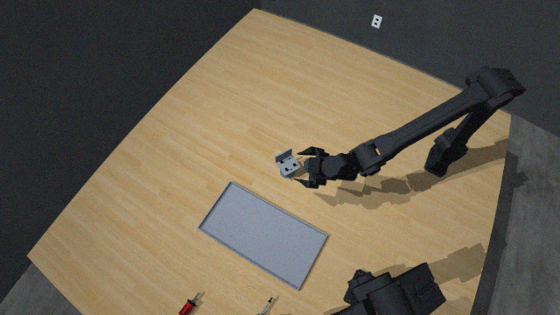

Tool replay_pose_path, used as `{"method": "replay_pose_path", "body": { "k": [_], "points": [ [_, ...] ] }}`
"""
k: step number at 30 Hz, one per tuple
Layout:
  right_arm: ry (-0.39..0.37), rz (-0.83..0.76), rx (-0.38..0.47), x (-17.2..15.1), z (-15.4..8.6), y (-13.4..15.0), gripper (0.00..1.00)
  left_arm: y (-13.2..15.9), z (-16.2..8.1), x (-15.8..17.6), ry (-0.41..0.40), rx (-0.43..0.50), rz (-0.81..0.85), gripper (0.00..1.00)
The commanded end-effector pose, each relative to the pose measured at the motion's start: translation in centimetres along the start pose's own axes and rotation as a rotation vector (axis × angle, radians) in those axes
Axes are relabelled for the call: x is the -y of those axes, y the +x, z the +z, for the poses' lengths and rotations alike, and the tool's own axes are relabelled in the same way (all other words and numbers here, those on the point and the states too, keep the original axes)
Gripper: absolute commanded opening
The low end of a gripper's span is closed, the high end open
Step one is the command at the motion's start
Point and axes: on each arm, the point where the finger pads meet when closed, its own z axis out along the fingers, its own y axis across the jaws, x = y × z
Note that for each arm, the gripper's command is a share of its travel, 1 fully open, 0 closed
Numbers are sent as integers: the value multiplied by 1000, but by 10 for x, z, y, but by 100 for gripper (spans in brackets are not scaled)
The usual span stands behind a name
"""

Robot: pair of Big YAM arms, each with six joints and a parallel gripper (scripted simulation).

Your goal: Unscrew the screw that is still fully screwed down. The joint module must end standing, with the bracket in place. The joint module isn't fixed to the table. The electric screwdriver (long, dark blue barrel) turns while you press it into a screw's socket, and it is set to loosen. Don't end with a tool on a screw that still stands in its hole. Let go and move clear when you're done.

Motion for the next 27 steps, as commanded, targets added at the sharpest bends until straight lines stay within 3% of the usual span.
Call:
{"method": "replay_pose_path", "body": {
  "k": [1, 10, 15, 27],
  "points": [
    [-30, -57, 8, -11, -3, -29, 86, -9, -12, 6, 16, 22, 1, 65],
    [-117, -237, -79, -22, -11, -30, 86, -9, -12, 6, 16, 22, 1, 65],
    [-115, -237, -79, -22, -11, -30, 86, -9, -12, 6, 16, 22, 1, 65],
    [-253, -462, -187, -31, -29, -28, 86, -9, -12, 6, 16, 22, 1, 65]
  ]
}}
